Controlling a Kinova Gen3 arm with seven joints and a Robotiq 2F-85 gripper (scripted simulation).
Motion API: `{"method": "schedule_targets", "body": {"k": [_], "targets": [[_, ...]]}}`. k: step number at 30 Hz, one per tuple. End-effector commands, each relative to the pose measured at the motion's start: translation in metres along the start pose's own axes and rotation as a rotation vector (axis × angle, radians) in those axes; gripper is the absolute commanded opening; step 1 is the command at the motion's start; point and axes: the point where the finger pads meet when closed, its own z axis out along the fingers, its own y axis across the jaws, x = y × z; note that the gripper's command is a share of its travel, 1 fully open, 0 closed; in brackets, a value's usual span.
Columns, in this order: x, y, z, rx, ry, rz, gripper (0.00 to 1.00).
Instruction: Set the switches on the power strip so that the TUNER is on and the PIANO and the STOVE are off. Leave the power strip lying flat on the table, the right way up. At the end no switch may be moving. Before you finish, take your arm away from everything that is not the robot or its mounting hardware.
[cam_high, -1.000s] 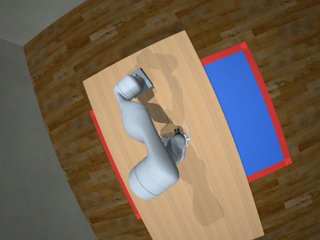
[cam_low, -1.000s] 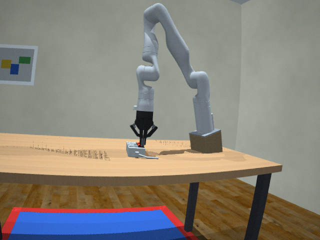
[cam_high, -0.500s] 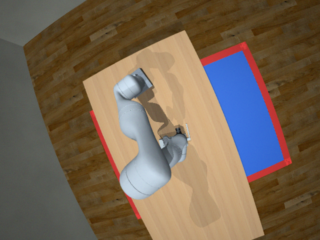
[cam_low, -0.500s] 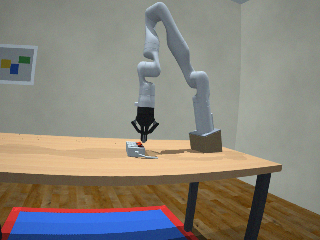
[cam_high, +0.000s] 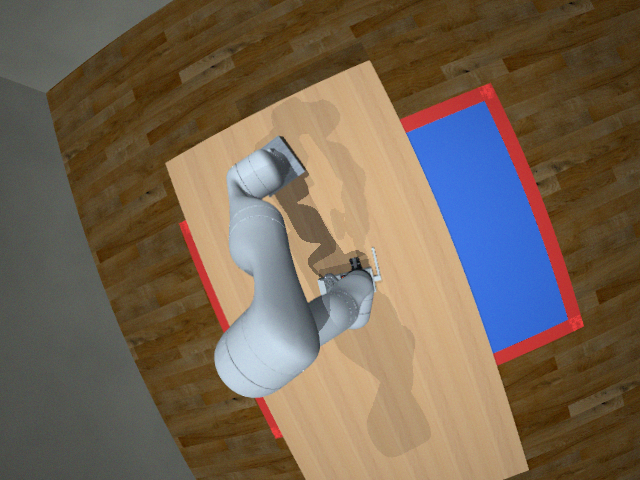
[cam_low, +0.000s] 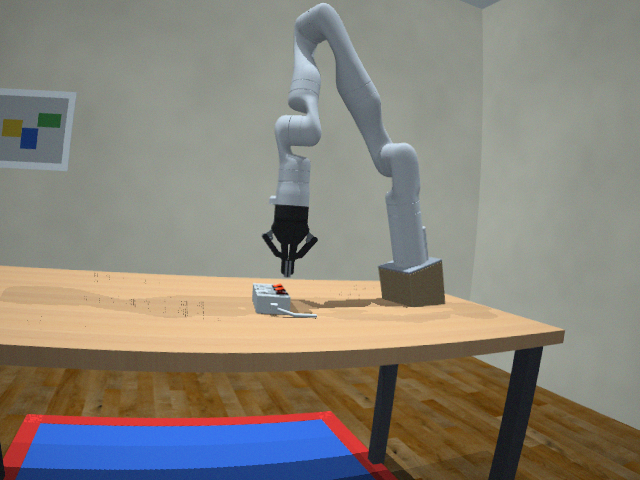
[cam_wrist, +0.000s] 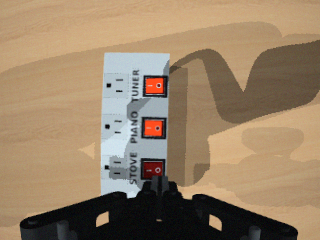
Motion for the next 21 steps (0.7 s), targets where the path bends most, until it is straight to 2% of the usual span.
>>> {"method": "schedule_targets", "body": {"k": [1,14,16,20,21], "targets": [[0.002,-0.003,-0.002,0.003,0.002,0.002,0.0],[0.003,-0.003,-0.002,0.003,0.002,0.002,0.0],[0.012,-0.001,-0.005,0.002,0.004,0.0,0.0],[0.044,0.001,-0.013,0.002,0.004,-0.016,0.0],[0.044,0.001,-0.013,0.002,0.004,-0.016,0.0]]}}
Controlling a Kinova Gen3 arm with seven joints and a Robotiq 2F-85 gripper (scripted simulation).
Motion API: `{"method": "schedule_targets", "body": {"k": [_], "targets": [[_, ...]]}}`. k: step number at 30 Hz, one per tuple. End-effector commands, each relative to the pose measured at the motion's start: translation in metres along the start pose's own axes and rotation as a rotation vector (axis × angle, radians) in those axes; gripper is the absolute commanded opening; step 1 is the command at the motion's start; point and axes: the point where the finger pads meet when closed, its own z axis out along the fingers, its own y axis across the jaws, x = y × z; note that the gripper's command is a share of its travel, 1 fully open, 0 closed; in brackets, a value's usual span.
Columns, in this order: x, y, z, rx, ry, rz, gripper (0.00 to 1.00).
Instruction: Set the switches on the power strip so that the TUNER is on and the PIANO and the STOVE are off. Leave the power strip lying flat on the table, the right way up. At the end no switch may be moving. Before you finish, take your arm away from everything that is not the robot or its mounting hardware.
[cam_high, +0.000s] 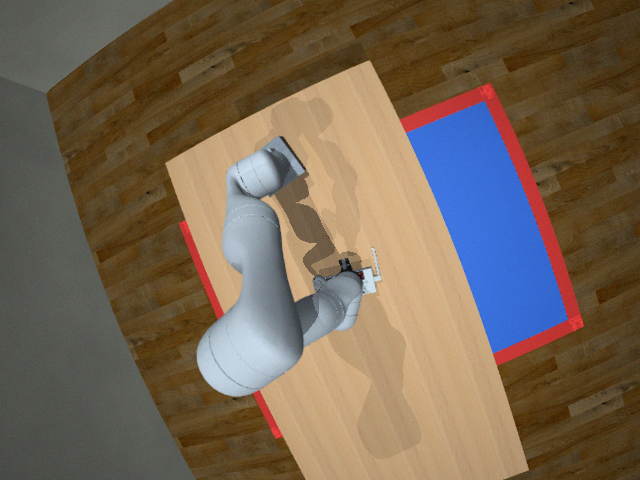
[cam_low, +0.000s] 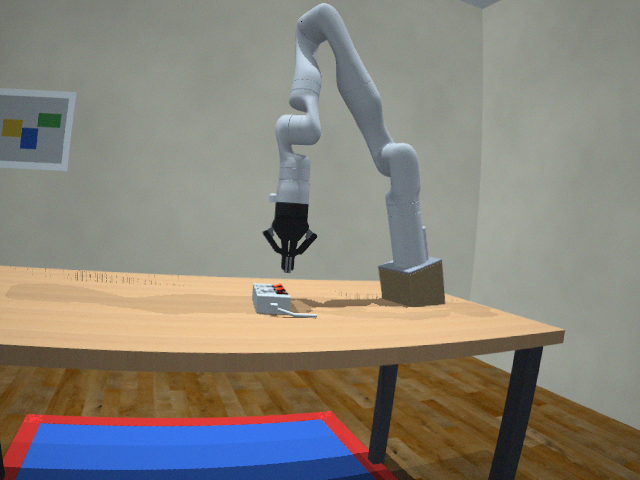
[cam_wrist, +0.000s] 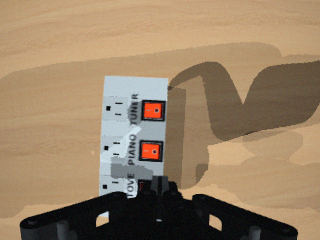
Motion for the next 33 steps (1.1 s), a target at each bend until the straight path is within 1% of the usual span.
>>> {"method": "schedule_targets", "body": {"k": [1,3,5,33], "targets": [[0.0182,-0.0022,-0.0061,0.001,-0.004,0.011,0.0],[0.0254,-0.0012,-0.0079,0.002,-0.004,0.01,0.0],[0.0245,-0.0038,-0.0073,0.003,-0.006,0.028,0.0],[0.0245,-0.0036,-0.0069,0.002,-0.006,0.028,0.0]]}}
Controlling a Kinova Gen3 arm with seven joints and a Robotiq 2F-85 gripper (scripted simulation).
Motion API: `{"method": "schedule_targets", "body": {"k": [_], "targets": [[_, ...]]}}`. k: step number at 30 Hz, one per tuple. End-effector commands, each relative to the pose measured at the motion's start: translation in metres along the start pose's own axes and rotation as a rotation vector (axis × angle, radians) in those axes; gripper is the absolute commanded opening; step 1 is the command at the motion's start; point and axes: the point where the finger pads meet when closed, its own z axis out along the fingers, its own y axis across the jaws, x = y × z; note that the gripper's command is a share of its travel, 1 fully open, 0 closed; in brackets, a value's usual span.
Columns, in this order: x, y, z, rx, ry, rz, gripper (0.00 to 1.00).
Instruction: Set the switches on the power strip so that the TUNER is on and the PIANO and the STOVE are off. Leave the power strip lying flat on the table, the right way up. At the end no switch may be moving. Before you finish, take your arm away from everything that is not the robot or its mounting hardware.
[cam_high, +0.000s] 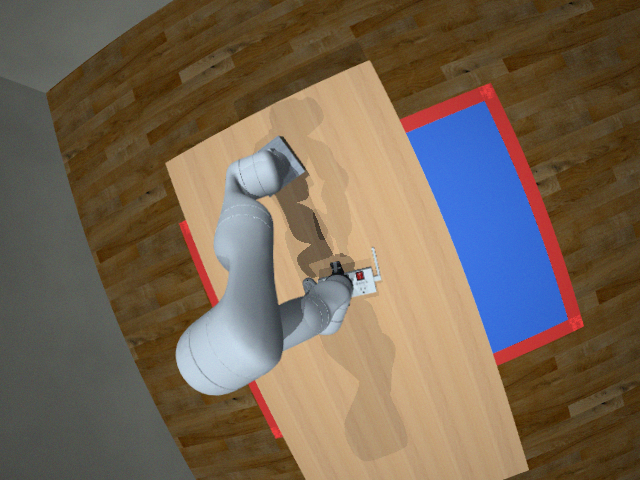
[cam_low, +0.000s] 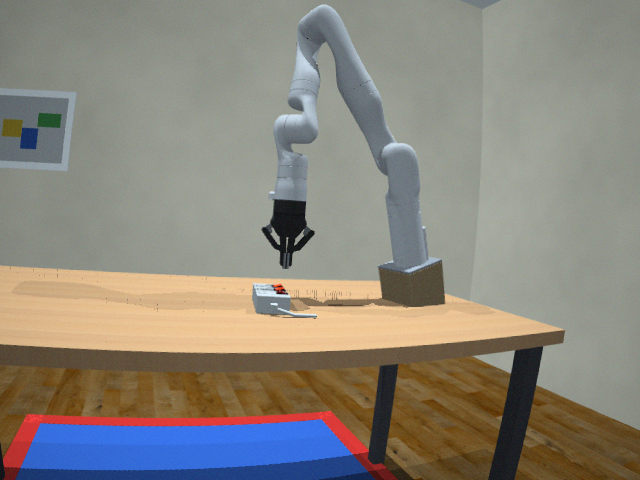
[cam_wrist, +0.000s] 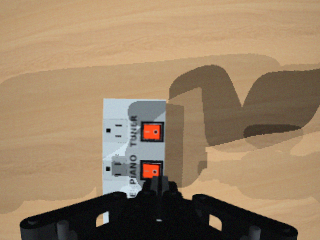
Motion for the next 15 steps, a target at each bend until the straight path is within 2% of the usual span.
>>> {"method": "schedule_targets", "body": {"k": [1,15], "targets": [[0.0,-0.0027,-0.0011,0.004,0.0,-0.004,0.0],[0.0001,-0.0025,0.0009,0.003,0.0,-0.004,0.0]]}}
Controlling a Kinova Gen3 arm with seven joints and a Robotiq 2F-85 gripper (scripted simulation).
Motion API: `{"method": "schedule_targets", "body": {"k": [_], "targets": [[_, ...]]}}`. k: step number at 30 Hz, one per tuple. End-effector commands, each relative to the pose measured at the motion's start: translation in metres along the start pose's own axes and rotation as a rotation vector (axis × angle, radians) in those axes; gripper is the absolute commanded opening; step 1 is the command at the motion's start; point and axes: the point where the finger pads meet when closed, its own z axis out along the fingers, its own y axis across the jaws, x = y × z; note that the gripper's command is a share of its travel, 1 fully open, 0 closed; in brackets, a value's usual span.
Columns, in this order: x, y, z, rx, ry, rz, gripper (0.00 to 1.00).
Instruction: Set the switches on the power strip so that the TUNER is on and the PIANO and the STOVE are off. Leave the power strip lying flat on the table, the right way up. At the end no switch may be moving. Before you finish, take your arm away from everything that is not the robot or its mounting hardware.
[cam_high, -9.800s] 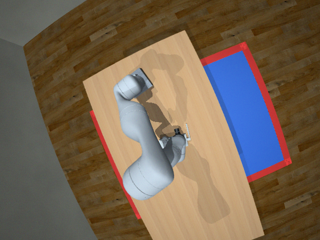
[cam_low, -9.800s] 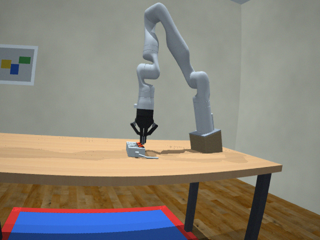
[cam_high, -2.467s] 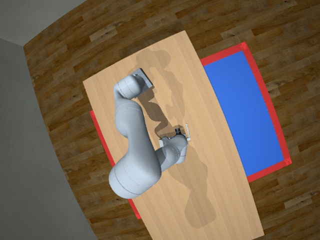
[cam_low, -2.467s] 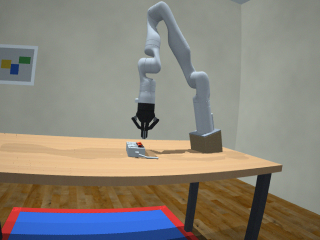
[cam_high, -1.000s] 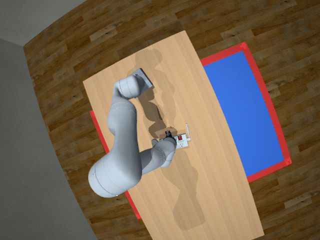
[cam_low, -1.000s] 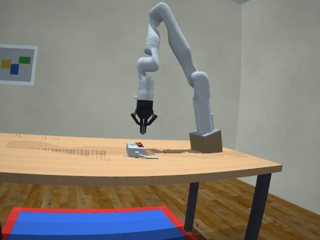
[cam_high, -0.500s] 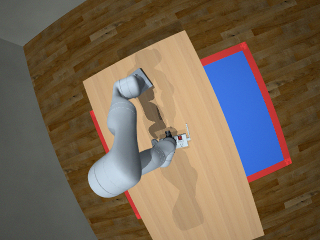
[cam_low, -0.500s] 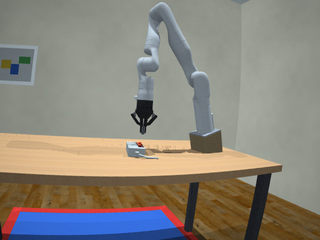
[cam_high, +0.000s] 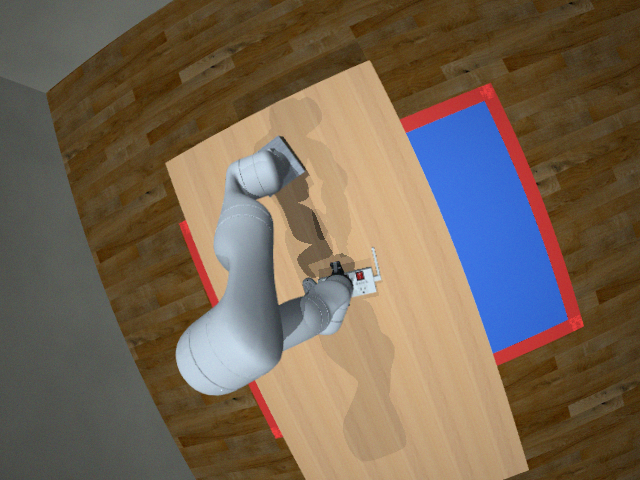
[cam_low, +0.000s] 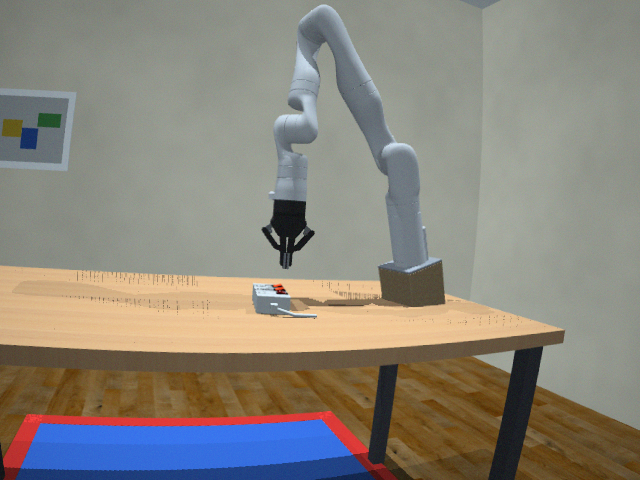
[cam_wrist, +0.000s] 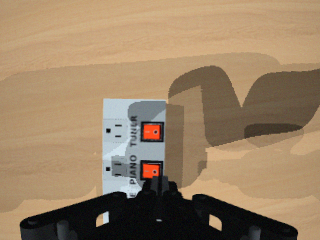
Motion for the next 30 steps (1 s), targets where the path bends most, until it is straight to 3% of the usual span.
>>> {"method": "schedule_targets", "body": {"k": [1,30], "targets": [[0.0,-0.002,0.001,0.003,0.0,-0.005,0.0],[-0.003,-0.001,0.029,0.001,-0.009,-0.008,0.0]]}}
